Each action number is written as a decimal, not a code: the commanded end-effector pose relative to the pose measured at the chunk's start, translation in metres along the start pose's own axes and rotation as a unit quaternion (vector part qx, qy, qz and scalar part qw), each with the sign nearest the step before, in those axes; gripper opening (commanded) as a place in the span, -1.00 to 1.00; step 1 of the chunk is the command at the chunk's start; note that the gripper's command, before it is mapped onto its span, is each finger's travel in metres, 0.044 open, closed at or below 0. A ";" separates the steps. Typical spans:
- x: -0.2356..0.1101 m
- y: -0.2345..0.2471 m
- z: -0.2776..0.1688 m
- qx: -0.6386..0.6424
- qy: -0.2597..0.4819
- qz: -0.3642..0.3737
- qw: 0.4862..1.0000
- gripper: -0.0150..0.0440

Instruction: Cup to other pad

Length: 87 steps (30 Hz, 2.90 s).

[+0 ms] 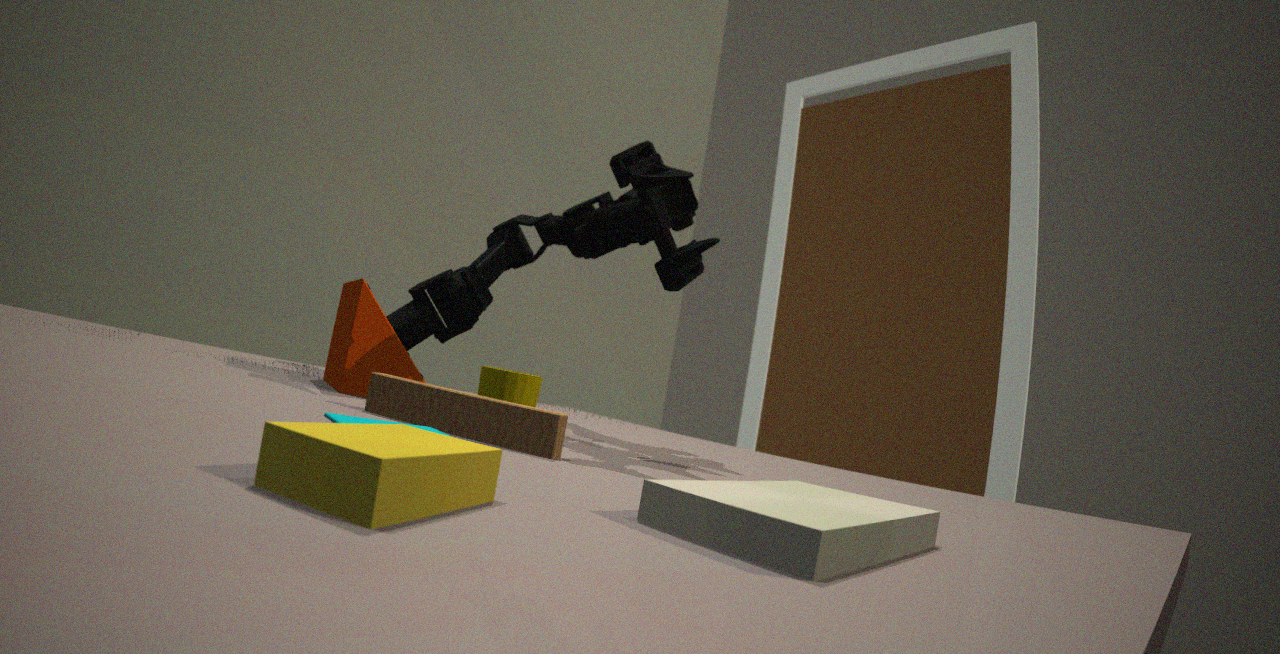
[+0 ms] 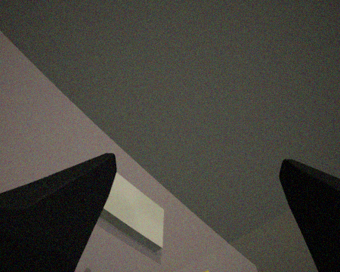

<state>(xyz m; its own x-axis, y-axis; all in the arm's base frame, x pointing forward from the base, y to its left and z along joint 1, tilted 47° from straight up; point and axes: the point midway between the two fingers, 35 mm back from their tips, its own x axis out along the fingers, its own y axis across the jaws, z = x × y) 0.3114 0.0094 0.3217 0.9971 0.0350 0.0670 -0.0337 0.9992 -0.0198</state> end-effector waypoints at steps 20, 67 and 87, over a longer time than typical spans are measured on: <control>-0.112 0.016 -0.224 0.565 0.700 -0.095 0.427 0.07; -0.118 0.048 -0.255 0.580 0.703 -0.104 0.399 0.07; -0.119 0.061 -0.266 0.578 0.703 -0.102 0.401 -0.08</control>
<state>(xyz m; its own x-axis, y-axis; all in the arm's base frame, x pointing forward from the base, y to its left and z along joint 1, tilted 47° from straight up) 0.2085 0.0612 0.0471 0.0112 0.7191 -0.6949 0.8610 0.3464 0.3724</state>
